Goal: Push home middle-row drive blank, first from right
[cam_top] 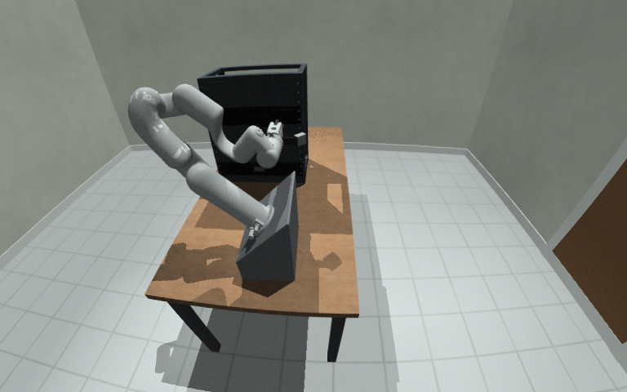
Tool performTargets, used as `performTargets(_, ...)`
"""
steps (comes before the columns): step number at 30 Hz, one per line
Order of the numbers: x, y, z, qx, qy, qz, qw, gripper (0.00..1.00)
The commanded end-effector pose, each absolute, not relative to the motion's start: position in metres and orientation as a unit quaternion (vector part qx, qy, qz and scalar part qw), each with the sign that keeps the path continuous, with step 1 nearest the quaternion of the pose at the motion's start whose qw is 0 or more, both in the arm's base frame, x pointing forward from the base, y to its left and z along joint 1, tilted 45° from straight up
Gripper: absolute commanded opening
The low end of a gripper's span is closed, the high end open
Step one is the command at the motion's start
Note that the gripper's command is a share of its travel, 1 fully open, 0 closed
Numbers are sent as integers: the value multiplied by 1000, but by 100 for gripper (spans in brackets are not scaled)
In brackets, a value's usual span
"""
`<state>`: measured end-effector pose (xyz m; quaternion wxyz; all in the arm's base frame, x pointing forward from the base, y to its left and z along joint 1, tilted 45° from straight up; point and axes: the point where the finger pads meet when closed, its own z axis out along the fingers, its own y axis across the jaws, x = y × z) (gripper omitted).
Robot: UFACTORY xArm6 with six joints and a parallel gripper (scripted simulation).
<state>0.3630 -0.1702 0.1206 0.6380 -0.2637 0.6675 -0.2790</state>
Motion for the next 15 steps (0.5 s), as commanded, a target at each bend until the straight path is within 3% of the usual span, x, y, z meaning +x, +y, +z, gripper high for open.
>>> performTargets(1,335,-171,123,-264,666,-280,639,0)
performTargets(15,266,-169,125,-264,666,-280,639,0)
